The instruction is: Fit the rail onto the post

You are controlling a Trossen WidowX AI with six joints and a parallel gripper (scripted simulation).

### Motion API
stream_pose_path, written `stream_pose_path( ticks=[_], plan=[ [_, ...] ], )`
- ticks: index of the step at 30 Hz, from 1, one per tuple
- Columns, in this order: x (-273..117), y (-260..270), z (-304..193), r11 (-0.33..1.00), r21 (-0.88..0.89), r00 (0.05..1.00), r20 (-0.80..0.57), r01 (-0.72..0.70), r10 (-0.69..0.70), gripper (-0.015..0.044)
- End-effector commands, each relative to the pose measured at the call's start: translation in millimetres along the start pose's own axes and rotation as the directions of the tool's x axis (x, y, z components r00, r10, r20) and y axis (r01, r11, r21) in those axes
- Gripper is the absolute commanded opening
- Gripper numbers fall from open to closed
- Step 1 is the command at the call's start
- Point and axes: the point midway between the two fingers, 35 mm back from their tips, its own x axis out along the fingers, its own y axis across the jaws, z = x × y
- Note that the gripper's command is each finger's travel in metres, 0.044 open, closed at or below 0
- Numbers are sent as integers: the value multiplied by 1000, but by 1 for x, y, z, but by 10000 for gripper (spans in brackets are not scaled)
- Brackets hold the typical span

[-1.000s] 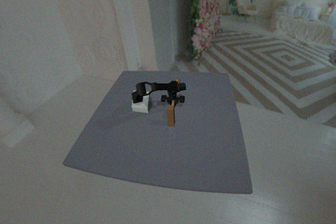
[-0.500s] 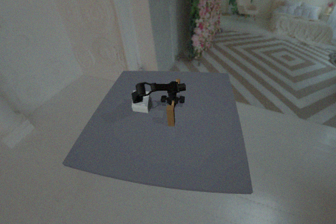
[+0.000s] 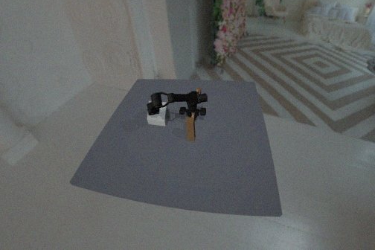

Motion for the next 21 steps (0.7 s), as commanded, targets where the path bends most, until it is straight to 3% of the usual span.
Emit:
stream_pose_path(
  ticks=[1,21],
  plan=[
    [-1,0,-2,1000,-1,1000,1,1,-1,0],
    [-1,0,-8,1000,-1,1000,0,1,-1,0]
  ],
)
